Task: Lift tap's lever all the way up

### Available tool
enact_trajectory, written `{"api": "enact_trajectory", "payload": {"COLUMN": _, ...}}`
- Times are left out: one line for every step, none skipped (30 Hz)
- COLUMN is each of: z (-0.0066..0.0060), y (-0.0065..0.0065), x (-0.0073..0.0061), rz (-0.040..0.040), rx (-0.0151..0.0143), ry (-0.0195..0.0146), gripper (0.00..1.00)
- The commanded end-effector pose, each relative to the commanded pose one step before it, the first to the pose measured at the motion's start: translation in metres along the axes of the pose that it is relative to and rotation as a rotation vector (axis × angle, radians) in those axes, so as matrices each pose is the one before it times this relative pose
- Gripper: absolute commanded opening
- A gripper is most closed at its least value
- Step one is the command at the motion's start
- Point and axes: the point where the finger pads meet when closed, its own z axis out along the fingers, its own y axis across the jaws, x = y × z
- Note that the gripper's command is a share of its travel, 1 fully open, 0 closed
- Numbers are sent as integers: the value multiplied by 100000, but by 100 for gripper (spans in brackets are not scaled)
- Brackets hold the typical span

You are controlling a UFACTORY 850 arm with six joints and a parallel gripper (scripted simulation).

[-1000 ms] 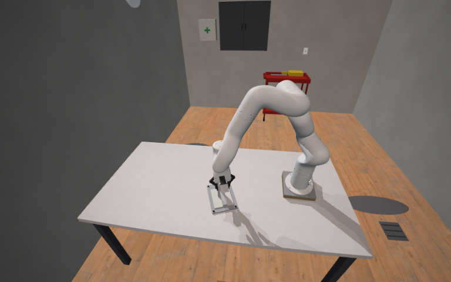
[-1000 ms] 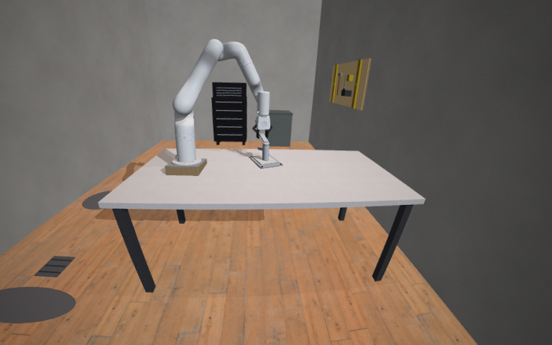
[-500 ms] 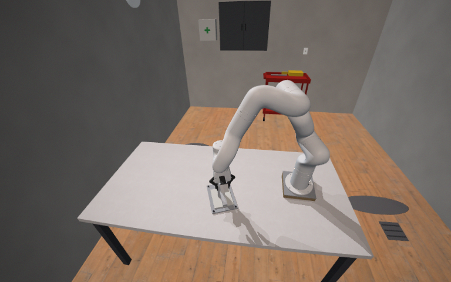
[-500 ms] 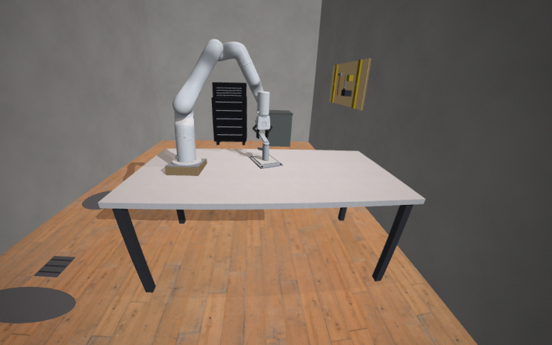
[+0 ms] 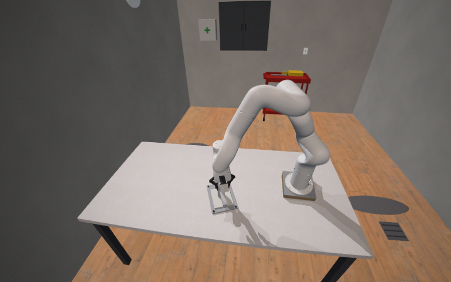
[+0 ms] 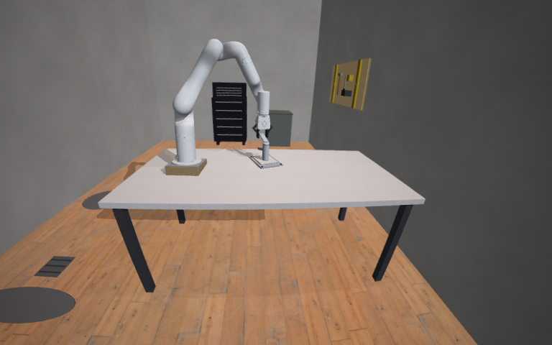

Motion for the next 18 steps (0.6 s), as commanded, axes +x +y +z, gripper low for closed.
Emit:
{"api": "enact_trajectory", "payload": {"z": -729, "y": 90, "x": -2, "rz": -13, "rx": -216, "ry": -16, "gripper": 72}}
{"api": "enact_trajectory", "payload": {"z": 0, "y": 0, "x": 0, "rz": 0, "rx": 0, "ry": 0, "gripper": 72}}
{"api": "enact_trajectory", "payload": {"z": 0, "y": 0, "x": 0, "rz": 0, "rx": 0, "ry": 0, "gripper": 72}}
{"api": "enact_trajectory", "payload": {"z": -193, "y": 0, "x": 0, "rz": 0, "rx": 0, "ry": 0, "gripper": 72}}
{"api": "enact_trajectory", "payload": {"z": -211, "y": 0, "x": 0, "rz": 0, "rx": 0, "ry": 0, "gripper": 72}}
{"api": "enact_trajectory", "payload": {"z": -227, "y": 0, "x": 0, "rz": 0, "rx": 0, "ry": 0, "gripper": 72}}
{"api": "enact_trajectory", "payload": {"z": 0, "y": 0, "x": 0, "rz": 0, "rx": 0, "ry": 0, "gripper": 72}}
{"api": "enact_trajectory", "payload": {"z": 0, "y": 0, "x": 0, "rz": 0, "rx": 0, "ry": 0, "gripper": 72}}
{"api": "enact_trajectory", "payload": {"z": 0, "y": 0, "x": 0, "rz": 0, "rx": 0, "ry": 0, "gripper": 72}}
{"api": "enact_trajectory", "payload": {"z": 0, "y": 0, "x": 0, "rz": 0, "rx": 0, "ry": 0, "gripper": 72}}
{"api": "enact_trajectory", "payload": {"z": 0, "y": 0, "x": 0, "rz": 0, "rx": 0, "ry": 0, "gripper": 72}}
{"api": "enact_trajectory", "payload": {"z": 0, "y": 0, "x": 0, "rz": 0, "rx": 0, "ry": 0, "gripper": 72}}
{"api": "enact_trajectory", "payload": {"z": 0, "y": 0, "x": 0, "rz": 0, "rx": 0, "ry": 0, "gripper": 72}}
{"api": "enact_trajectory", "payload": {"z": 0, "y": 0, "x": 0, "rz": 0, "rx": 0, "ry": 0, "gripper": 72}}
{"api": "enact_trajectory", "payload": {"z": 0, "y": 0, "x": 0, "rz": 0, "rx": 0, "ry": 0, "gripper": 72}}
{"api": "enact_trajectory", "payload": {"z": 0, "y": 0, "x": 0, "rz": 0, "rx": 0, "ry": 0, "gripper": 72}}
{"api": "enact_trajectory", "payload": {"z": 0, "y": 0, "x": 0, "rz": 0, "rx": 0, "ry": 0, "gripper": 72}}
{"api": "enact_trajectory", "payload": {"z": 0, "y": 0, "x": 0, "rz": 0, "rx": 0, "ry": 0, "gripper": 72}}
